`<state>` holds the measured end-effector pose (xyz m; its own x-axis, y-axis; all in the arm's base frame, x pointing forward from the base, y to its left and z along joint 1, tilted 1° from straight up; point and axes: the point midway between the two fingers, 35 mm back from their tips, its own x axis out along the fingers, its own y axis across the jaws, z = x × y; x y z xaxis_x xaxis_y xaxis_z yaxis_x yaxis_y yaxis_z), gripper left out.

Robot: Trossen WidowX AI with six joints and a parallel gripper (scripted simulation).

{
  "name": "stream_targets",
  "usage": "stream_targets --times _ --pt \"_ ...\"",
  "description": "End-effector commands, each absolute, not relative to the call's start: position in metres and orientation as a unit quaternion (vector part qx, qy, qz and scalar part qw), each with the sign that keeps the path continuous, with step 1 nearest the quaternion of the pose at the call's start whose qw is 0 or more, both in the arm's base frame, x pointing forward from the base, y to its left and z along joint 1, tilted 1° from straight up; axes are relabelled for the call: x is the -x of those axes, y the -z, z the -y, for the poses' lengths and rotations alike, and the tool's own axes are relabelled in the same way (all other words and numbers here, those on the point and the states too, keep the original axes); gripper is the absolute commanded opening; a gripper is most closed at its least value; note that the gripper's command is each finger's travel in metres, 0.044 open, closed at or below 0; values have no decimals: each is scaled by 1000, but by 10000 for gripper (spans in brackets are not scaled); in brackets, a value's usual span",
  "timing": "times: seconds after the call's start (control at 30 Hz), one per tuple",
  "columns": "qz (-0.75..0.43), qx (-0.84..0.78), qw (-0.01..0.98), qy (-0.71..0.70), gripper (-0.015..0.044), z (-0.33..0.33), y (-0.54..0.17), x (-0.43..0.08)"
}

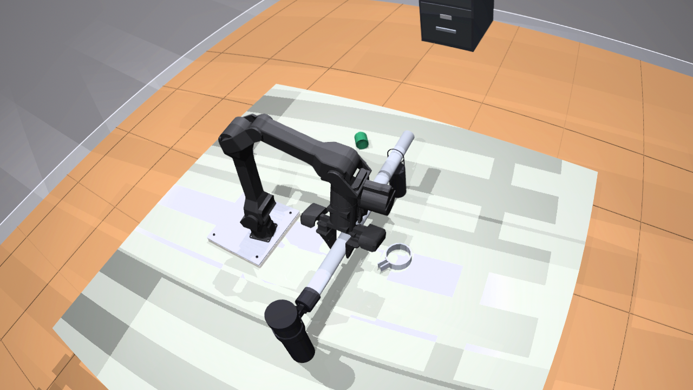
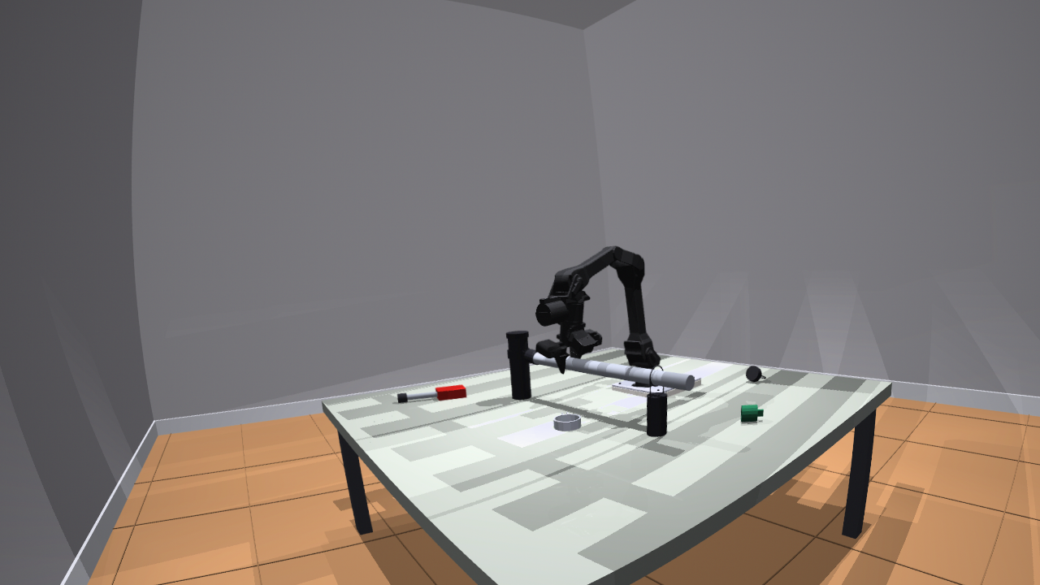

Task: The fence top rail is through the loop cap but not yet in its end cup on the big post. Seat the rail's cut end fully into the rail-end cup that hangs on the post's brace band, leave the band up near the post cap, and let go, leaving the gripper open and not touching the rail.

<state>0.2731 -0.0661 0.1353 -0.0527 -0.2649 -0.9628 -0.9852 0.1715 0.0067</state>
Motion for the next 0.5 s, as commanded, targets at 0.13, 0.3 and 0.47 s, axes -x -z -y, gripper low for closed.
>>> stream_targets --times 0.13,0.3,0.47 --pt "-613 515 459 -385 0 70 -141 -272" --pt "-613 515 459 -385 0 70 -142 -272" --pt "-613 515 459 -385 0 70 -143 -272"
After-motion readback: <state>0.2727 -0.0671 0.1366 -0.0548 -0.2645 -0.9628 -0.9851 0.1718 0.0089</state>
